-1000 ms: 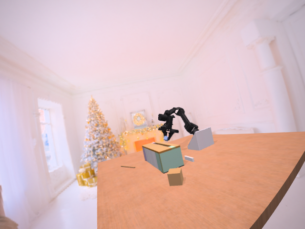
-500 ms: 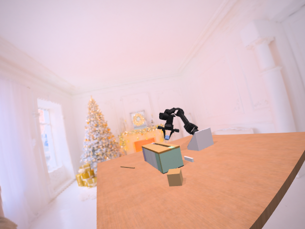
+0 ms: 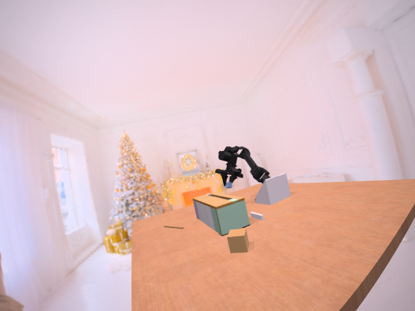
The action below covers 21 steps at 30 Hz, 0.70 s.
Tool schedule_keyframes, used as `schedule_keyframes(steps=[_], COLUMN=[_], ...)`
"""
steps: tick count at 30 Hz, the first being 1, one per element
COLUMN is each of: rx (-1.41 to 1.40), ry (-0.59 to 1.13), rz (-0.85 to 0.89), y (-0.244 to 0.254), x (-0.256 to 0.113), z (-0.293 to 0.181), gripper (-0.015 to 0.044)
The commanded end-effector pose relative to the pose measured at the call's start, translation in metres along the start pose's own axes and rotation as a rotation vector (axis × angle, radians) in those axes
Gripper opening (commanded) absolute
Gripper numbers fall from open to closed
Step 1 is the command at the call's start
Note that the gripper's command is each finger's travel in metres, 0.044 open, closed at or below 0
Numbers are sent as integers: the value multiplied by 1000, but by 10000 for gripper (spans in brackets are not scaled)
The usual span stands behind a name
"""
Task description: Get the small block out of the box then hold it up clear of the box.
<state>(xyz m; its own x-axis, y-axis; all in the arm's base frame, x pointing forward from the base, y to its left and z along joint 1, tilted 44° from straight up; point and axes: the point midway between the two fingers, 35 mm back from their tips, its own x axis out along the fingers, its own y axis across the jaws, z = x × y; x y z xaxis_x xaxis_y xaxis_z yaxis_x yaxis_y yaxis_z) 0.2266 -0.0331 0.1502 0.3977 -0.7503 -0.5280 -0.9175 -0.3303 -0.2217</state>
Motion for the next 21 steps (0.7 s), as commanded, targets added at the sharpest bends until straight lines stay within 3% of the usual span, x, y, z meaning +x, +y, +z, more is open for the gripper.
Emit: schedule_keyframes(steps=[1,21], rx=[-178,-984], ry=[16,90], rz=[-10,-19], y=[-1,-2], x=[-4,-21], z=[-2,-6], gripper=[0,0])
